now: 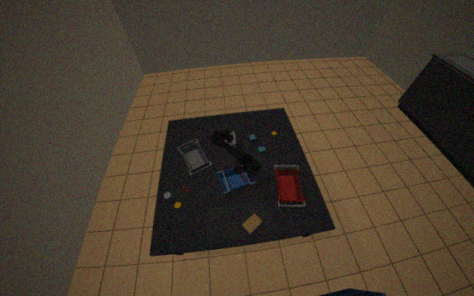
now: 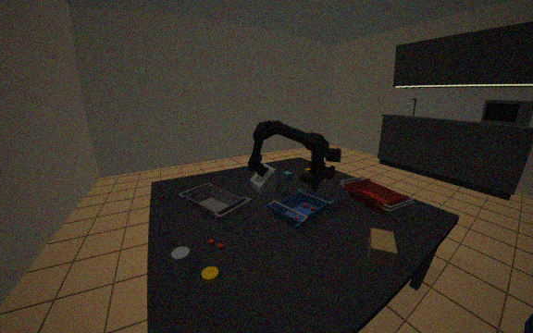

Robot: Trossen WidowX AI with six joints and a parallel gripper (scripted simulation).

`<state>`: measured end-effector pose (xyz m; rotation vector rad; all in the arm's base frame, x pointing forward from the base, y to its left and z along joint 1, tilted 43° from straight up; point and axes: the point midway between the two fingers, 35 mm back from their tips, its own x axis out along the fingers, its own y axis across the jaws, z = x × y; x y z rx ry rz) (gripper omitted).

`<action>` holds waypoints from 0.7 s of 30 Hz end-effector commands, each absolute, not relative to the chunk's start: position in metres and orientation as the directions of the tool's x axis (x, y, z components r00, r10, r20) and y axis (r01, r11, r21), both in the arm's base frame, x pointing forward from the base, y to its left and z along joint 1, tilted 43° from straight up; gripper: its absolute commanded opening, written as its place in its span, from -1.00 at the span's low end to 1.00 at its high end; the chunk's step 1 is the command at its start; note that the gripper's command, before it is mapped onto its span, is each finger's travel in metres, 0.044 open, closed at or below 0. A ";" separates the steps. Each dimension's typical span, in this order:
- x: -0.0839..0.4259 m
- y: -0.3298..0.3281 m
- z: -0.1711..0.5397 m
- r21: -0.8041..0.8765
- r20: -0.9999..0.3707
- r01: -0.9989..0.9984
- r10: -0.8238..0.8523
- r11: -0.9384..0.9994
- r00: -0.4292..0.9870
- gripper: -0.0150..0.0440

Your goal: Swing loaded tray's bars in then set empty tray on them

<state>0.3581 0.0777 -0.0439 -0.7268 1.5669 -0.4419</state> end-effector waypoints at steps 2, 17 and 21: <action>0.358 0.078 -0.044 -0.662 -0.737 -0.191 -0.676 0.724 -0.009 -0.49; 0.359 0.124 0.007 -0.660 -0.739 -0.192 -0.674 0.726 -0.010 0.75; 0.359 0.109 0.002 -0.661 -0.738 -0.172 -0.674 0.730 -0.023 1.00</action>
